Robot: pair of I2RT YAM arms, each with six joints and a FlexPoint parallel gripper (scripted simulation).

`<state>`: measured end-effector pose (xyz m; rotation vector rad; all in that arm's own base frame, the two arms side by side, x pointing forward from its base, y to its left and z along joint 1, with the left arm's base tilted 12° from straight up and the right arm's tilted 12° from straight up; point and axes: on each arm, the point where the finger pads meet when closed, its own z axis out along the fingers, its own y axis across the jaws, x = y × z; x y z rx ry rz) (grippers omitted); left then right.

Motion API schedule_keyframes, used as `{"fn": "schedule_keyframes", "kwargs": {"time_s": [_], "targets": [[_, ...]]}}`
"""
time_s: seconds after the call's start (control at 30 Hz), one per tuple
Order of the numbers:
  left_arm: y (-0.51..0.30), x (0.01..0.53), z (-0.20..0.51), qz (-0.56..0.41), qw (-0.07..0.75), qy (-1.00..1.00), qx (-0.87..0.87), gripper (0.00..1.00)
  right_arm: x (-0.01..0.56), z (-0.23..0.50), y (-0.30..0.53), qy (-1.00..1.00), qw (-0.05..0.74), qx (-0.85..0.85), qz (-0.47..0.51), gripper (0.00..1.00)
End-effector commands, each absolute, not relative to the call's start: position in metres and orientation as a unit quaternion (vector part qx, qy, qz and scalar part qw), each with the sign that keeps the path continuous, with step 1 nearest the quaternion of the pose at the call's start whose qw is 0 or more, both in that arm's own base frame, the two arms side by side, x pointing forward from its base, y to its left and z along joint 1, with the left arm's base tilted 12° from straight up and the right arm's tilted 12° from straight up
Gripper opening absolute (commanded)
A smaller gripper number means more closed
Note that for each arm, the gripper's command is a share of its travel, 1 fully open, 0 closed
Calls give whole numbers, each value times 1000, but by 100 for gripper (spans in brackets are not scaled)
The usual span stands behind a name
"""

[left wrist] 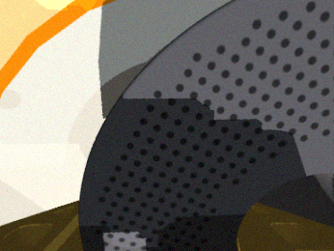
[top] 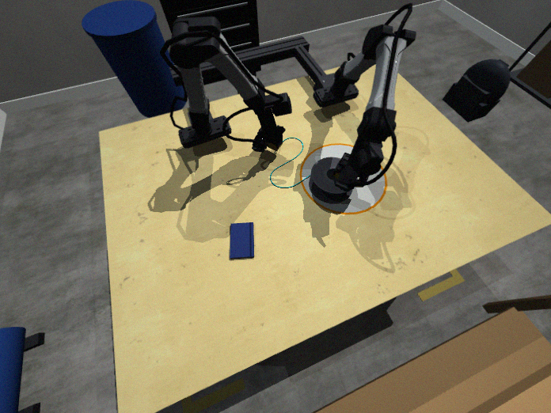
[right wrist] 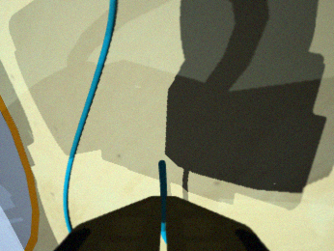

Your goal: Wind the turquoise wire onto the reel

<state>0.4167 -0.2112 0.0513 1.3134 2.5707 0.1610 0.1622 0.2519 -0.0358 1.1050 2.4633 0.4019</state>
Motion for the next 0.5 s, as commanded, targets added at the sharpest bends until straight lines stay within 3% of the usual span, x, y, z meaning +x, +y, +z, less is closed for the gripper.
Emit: {"fn": "schedule_keyframes", "kwargs": {"time_s": [0.0,0.47], "targets": [[-212,409,33,74,99,793,597,57,175,-17,271,860,227,403,214,0],[-196,407,31,78,46,548,831,57,174,-14,276,846,202,414,270,0]]}}
